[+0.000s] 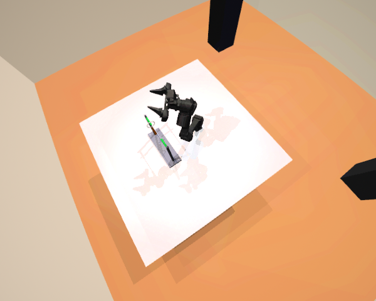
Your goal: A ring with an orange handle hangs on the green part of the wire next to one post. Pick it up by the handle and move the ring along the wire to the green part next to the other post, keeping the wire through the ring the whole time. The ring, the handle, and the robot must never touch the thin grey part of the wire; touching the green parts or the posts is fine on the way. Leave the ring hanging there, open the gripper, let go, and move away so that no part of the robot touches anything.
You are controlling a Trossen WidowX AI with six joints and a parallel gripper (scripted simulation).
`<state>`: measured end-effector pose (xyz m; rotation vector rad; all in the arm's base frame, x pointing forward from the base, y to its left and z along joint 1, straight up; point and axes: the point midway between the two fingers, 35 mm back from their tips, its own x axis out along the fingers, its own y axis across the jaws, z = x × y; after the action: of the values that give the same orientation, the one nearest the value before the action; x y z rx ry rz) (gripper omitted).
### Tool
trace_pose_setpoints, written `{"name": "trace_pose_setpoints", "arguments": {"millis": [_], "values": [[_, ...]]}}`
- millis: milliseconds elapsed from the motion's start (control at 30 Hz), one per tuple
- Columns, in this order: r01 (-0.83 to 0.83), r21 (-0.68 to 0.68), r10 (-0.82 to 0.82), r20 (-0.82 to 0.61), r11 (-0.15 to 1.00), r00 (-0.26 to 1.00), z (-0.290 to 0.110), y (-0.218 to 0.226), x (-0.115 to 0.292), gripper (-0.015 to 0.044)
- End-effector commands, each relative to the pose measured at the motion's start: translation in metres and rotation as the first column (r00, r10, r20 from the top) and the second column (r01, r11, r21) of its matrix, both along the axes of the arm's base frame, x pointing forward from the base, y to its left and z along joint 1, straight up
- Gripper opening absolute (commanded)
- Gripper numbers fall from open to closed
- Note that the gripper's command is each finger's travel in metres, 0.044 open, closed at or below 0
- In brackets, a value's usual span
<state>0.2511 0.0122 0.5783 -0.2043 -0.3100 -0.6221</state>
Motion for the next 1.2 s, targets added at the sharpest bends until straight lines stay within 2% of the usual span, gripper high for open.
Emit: {"name": "trace_pose_setpoints", "arguments": {"millis": [0,267,500,700,933,1167], "values": [[-0.002,-0.002,0.002,0.003,1.0,1.0,0.001,0.0,-0.002,0.0374],[-0.055,-0.041,0.059,0.108,0.998,0.992,0.008,-0.027,-0.083,0.0164],[-0.082,-0.02,0.084,0.167,0.996,0.982,-0.016,-0.079,-0.137,0.016],[-0.105,0.035,0.098,0.171,0.994,0.98,-0.061,-0.132,-0.157,0.016],[-0.148,0.12,0.134,0.117,0.982,0.984,-0.134,-0.18,-0.148,0.016],[-0.211,0.211,0.215,0.005,0.955,0.977,-0.224,-0.201,-0.117,0.016]]}}
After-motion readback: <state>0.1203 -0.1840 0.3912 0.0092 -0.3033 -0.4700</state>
